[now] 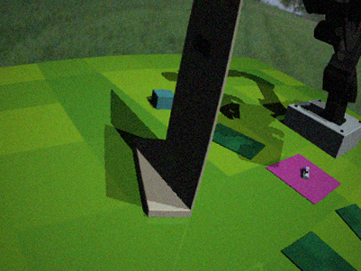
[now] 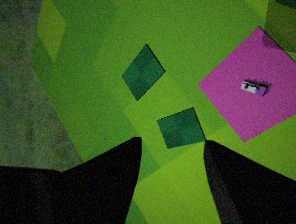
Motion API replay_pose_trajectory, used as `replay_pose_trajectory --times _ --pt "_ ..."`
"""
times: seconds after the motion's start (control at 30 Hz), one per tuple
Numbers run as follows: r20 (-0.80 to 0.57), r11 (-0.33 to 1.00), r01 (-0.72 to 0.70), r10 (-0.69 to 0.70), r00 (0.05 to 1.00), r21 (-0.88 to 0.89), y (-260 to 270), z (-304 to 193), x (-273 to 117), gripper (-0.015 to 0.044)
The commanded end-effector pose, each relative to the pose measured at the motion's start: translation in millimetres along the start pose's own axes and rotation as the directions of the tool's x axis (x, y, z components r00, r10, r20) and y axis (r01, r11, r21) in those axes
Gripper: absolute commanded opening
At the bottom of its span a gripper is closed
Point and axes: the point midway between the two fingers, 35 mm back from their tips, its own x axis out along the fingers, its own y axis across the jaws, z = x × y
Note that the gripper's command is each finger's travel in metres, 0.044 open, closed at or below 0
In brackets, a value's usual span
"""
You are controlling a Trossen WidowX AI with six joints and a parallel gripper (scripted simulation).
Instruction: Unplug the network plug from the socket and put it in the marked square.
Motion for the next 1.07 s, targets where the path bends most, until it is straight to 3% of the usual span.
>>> replay_pose_trajectory --times 0.0,0.27,1.03 --pt "0.002 1.0 0.005 -0.005 1.0 0.005 0.4 0.0 -2.2 0.0235" --pt "0.002 1.0 0.005 -0.005 1.0 0.005 0.4 0.0 -2.2 0.044" --pt "0.002 1.0 0.005 -0.005 1.0 0.005 0.4 0.0 -2.2 0.044"
